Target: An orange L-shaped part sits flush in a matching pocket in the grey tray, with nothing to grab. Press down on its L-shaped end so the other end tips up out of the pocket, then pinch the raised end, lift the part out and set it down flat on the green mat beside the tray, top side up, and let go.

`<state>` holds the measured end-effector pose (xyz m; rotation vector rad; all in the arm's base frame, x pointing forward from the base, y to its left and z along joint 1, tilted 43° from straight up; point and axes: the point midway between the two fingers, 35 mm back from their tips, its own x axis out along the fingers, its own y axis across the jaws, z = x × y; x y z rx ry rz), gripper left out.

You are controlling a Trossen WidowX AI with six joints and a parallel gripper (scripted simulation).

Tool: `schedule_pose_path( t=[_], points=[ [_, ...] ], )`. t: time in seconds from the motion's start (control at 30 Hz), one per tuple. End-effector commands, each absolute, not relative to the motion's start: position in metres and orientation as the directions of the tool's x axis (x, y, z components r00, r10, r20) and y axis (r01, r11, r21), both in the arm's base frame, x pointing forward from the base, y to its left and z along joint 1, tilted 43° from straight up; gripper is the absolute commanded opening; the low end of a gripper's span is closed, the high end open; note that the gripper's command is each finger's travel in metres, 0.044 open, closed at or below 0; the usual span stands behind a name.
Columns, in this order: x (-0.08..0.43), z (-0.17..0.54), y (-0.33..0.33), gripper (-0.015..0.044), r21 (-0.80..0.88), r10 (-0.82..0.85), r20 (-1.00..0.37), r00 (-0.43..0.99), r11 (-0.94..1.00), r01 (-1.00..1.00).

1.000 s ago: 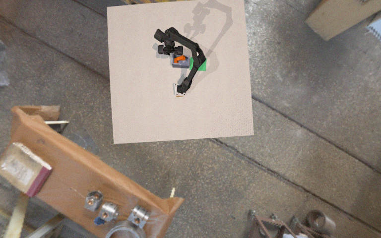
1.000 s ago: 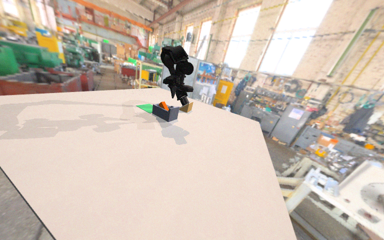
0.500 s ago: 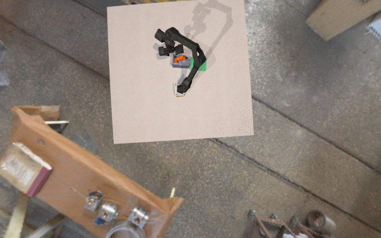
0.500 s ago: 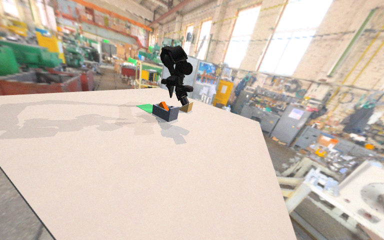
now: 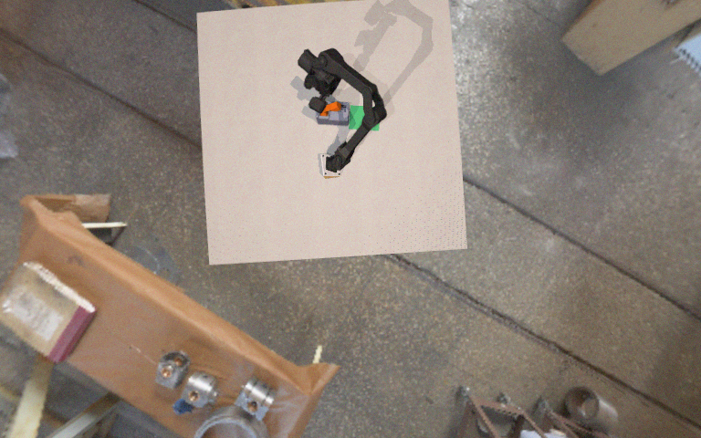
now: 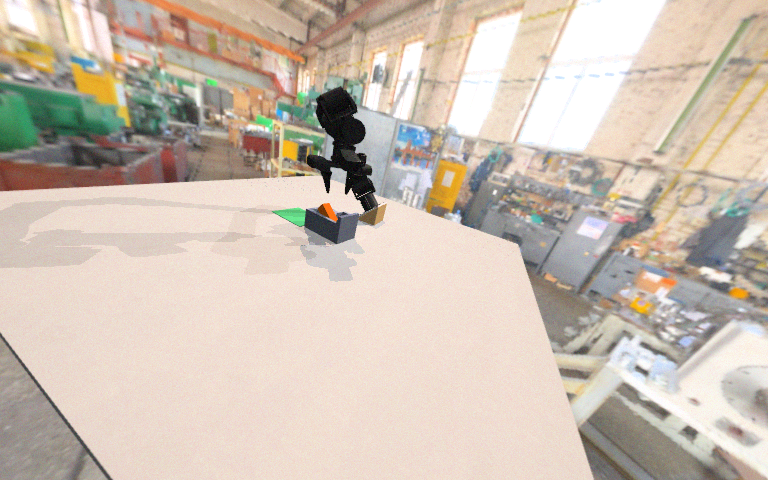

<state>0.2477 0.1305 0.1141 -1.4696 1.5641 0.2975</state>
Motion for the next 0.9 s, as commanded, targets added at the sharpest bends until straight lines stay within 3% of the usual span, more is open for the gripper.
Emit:
schedule_pose_path(
  t=[0.0, 0.87],
  points=[
    [0.248, 0.135, 0.110, 0.0280, -0.142, -0.653, -0.739, 0.167, -0.091, -0.986],
    [0.256, 0.105, 0.084, 0.0280, -0.143, -0.653, -0.739, 0.168, -0.091, -0.985]
  ],
)
